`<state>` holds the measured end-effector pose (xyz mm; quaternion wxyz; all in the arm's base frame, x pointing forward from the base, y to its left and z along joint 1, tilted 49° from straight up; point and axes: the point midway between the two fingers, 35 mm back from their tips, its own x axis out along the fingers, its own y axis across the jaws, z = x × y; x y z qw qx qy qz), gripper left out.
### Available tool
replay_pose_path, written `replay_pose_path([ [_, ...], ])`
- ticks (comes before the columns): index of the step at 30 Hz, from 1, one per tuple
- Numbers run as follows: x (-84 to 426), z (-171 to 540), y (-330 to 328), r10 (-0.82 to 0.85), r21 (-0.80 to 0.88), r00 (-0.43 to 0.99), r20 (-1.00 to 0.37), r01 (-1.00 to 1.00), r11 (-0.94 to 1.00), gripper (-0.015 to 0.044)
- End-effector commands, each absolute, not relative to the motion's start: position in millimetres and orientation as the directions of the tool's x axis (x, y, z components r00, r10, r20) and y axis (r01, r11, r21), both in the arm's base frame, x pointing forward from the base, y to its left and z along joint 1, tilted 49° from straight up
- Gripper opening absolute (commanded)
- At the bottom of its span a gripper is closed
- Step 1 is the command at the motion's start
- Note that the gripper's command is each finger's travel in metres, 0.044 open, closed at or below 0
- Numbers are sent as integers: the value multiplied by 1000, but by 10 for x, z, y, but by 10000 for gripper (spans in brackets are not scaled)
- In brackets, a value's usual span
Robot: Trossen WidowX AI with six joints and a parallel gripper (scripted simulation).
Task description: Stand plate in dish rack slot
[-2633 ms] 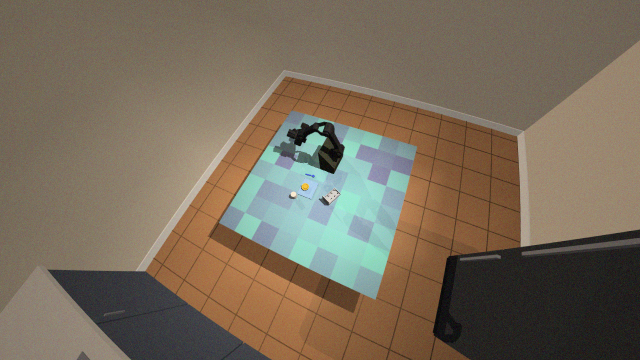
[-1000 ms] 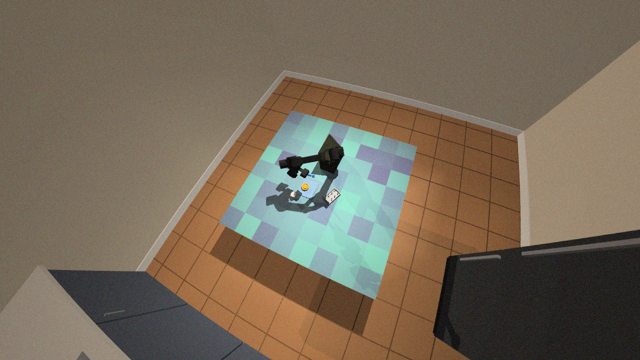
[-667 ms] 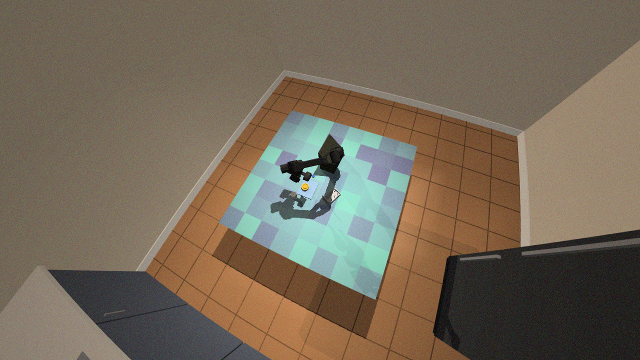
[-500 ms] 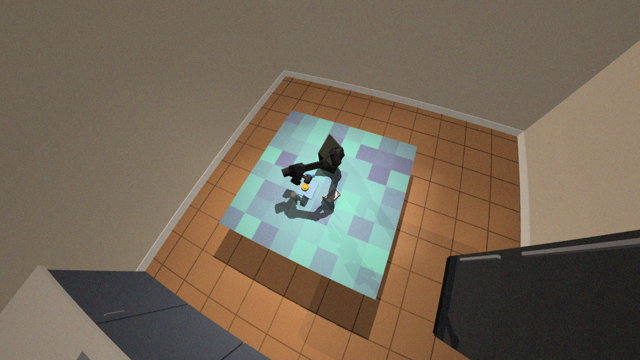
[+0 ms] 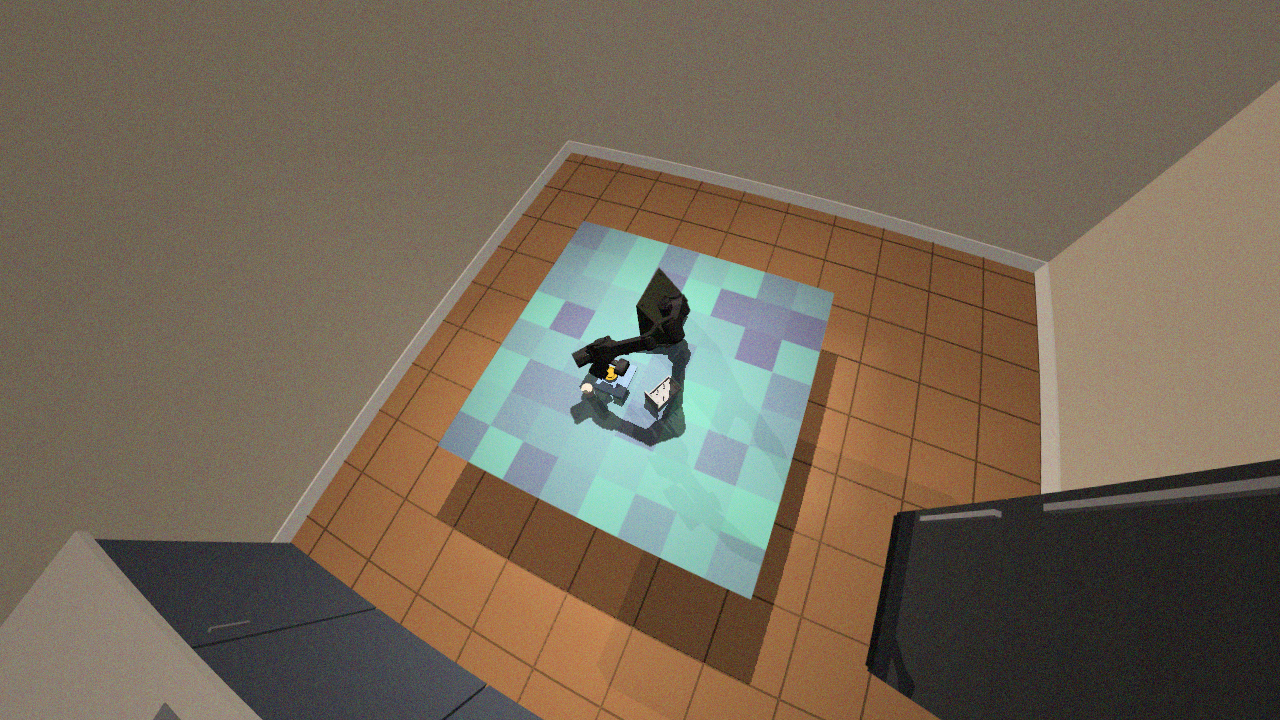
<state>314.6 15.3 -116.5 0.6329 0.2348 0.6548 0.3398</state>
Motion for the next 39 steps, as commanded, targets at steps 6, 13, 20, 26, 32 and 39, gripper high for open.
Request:
replay_pose_path([
  [6,3119,-1276,291,740,745,-93,-666,-117,656,400],
  [13,3109,-1352,376,740,746,-93,-666,-116,656,400],
  [20,3092,-1427,460,741,746,-93,-665,-116,655,400],
  [26,3073,-1490,532,742,747,-93,-664,-116,655,400],
  [32,3051,-1548,600,743,748,-94,-663,-116,653,400],
  [39,3048,-1555,608,743,748,-94,-663,-116,653,348],
])
